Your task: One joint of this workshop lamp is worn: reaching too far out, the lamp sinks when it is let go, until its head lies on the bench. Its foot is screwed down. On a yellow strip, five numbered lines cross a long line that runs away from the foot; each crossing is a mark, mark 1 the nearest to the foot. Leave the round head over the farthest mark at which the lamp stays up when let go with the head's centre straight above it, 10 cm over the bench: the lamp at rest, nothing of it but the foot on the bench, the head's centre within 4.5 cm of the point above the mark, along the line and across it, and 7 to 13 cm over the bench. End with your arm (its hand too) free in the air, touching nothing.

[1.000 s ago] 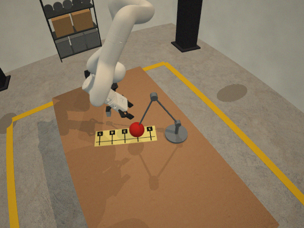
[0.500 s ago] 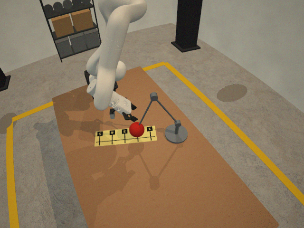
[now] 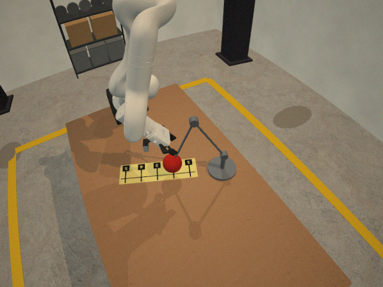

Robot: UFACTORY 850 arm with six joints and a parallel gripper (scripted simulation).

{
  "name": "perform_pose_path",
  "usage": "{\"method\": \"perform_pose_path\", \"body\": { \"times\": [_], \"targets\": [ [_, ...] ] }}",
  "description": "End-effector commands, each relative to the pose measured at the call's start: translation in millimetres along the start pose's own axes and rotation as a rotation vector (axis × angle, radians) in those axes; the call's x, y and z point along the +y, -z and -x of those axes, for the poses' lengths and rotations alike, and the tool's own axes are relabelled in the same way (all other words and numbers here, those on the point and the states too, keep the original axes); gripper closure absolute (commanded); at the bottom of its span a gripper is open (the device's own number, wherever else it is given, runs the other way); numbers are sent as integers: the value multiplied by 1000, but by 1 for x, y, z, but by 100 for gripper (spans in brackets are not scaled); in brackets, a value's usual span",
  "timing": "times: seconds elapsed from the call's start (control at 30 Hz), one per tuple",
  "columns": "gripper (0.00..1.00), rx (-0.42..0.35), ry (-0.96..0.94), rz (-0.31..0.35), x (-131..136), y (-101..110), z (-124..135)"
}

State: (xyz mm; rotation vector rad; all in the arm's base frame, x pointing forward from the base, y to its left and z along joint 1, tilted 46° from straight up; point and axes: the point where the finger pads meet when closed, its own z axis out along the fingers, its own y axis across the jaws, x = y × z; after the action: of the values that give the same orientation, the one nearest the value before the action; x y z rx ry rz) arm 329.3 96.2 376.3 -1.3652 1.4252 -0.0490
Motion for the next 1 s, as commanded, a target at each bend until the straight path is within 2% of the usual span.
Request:
{"method": "perform_pose_path", "body": {
  "times": [0.0, 0.13, 0.77, 0.8, 0.97],
  "targets": [
    [0, 5, 1, -2, -1, -14, 0],
    [0, 9, 0, -1, -1, -22, 0],
    [0, 8, 3, -5, -4, -40, 2],
    [100, 8, 3, -5, -4, -39, 2],
    [100, 8, 3, -5, -4, -38, 2]
  ]
}}
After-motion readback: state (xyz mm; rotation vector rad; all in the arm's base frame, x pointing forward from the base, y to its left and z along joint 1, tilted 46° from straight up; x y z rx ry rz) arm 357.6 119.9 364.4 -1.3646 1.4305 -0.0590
